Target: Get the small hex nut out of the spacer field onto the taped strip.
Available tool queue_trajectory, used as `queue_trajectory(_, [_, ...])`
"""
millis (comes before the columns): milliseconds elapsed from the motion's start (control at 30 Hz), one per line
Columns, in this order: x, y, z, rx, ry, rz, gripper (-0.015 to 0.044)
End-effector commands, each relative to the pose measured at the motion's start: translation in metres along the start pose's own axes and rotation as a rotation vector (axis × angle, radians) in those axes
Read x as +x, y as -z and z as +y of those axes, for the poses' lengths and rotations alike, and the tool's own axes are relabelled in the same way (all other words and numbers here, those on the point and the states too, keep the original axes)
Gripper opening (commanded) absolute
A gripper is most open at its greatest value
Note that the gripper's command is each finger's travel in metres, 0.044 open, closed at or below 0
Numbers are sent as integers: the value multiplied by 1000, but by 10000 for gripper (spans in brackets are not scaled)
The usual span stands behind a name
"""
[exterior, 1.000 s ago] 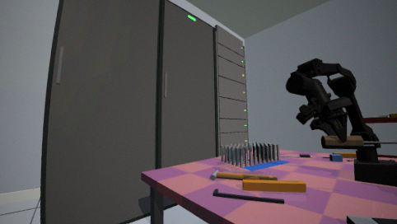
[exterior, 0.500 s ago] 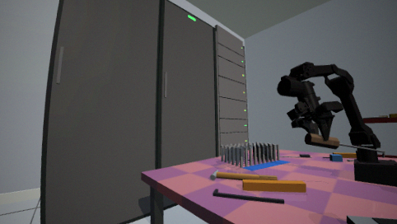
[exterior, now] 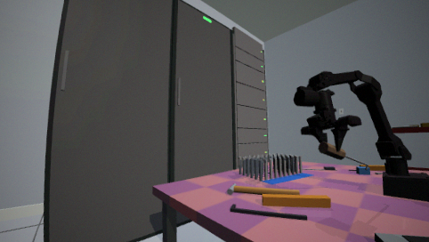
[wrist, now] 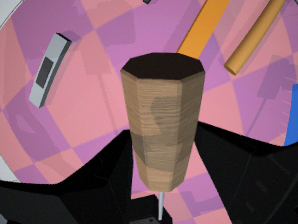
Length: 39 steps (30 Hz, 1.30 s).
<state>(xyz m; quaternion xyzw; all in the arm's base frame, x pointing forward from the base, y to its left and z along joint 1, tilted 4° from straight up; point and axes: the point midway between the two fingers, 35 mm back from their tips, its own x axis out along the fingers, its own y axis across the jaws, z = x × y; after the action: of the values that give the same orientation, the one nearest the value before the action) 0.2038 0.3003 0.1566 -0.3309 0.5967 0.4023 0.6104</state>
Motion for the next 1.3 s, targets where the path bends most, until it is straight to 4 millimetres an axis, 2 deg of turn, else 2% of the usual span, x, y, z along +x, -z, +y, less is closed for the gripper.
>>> queue_trajectory(0, [-2,9,-15,-96,35,8,0])
queue_trajectory(667, [-16,59,-81,-633,176,121,0])
queue_trajectory(1267, [-28,113,-127,-1106,214,318,0])
